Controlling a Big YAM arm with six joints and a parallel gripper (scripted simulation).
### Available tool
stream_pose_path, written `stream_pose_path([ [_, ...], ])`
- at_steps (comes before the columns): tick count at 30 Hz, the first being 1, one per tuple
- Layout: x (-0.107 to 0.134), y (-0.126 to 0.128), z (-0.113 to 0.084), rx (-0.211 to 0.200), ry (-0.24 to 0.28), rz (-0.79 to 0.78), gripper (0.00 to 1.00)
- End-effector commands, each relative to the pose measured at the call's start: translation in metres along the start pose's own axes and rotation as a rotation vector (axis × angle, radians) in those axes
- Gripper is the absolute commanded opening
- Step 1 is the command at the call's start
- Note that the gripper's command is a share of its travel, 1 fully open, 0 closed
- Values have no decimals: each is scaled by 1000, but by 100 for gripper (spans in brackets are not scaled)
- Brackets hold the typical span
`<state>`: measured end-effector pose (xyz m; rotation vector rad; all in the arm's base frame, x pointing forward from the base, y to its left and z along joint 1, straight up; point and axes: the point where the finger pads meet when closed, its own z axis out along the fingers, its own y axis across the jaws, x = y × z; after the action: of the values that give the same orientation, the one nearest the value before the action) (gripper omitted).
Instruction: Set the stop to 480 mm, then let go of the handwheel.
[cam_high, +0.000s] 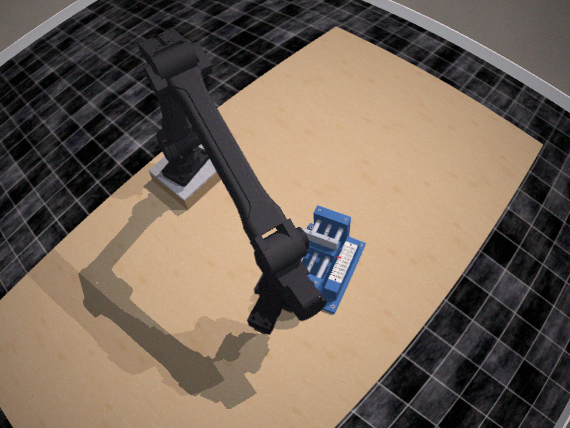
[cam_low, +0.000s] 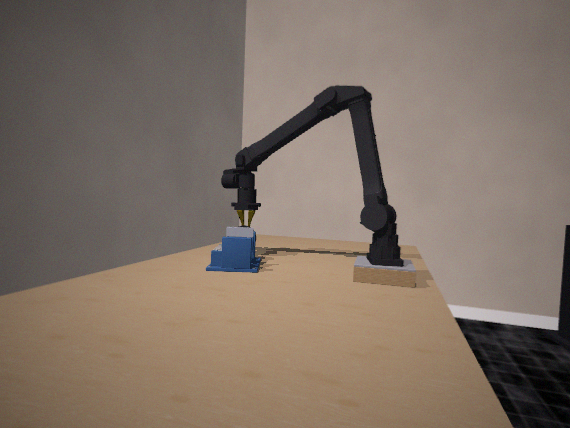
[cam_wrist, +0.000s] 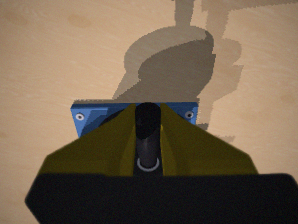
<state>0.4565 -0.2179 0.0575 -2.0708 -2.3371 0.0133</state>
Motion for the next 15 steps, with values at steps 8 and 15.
stream_pose_path([
  [8,-6,-9,-24,-48,-30,-2,6],
  [15,-5,-22,-16,-40,-29,-2,6],
])
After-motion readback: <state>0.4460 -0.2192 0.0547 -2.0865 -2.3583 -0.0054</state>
